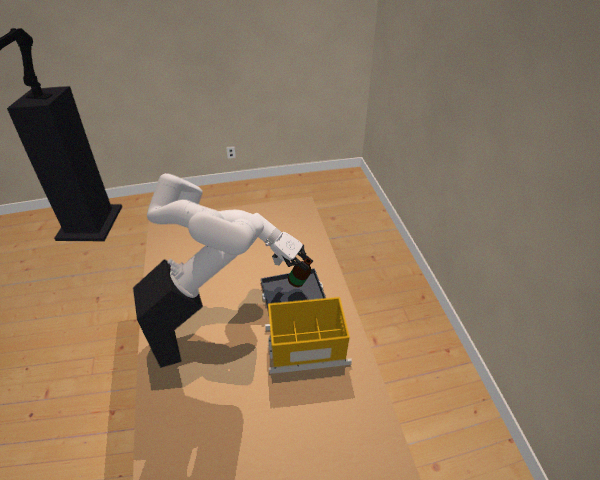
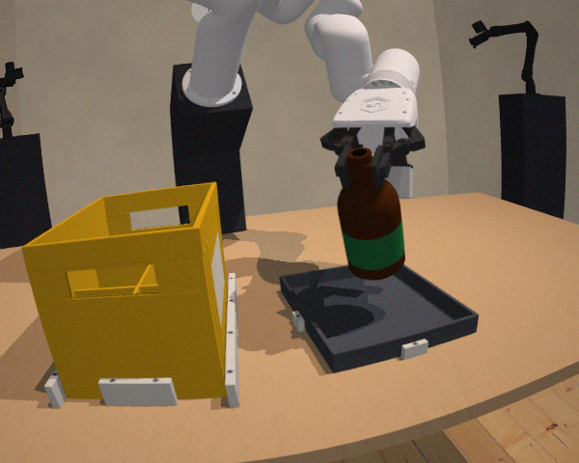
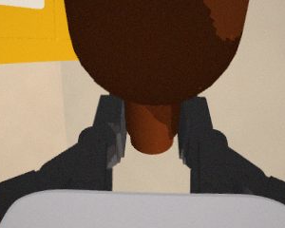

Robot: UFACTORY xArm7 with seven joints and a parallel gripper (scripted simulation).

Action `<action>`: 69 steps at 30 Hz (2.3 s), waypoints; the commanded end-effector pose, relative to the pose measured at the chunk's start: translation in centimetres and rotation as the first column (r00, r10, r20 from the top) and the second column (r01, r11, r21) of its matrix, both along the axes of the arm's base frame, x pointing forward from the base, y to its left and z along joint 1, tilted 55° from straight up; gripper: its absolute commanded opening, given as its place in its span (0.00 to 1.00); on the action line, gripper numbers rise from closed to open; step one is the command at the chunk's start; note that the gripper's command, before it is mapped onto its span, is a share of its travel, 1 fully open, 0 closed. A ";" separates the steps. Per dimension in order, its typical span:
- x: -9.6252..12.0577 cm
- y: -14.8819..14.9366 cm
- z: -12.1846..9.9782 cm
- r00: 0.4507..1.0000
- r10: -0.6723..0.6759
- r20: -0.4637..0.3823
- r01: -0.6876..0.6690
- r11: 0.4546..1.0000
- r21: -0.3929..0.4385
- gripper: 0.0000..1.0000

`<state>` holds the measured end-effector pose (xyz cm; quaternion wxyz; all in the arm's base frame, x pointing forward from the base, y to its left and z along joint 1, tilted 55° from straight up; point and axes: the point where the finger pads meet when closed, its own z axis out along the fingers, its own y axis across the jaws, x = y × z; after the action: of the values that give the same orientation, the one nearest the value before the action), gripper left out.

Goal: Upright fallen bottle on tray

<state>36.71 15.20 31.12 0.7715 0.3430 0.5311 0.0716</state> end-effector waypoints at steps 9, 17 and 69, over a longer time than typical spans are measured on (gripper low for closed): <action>0.9 0.2 -0.6 1.000 0.001 0.001 -0.001 1.000 0.002 0.00; 1.6 0.4 -1.1 1.000 0.001 0.001 -0.001 1.000 0.002 0.00; 4.4 1.0 -3.0 1.000 0.001 0.001 -0.001 1.000 0.002 0.00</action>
<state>41.11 16.21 28.00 0.7713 0.3431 0.5313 0.0716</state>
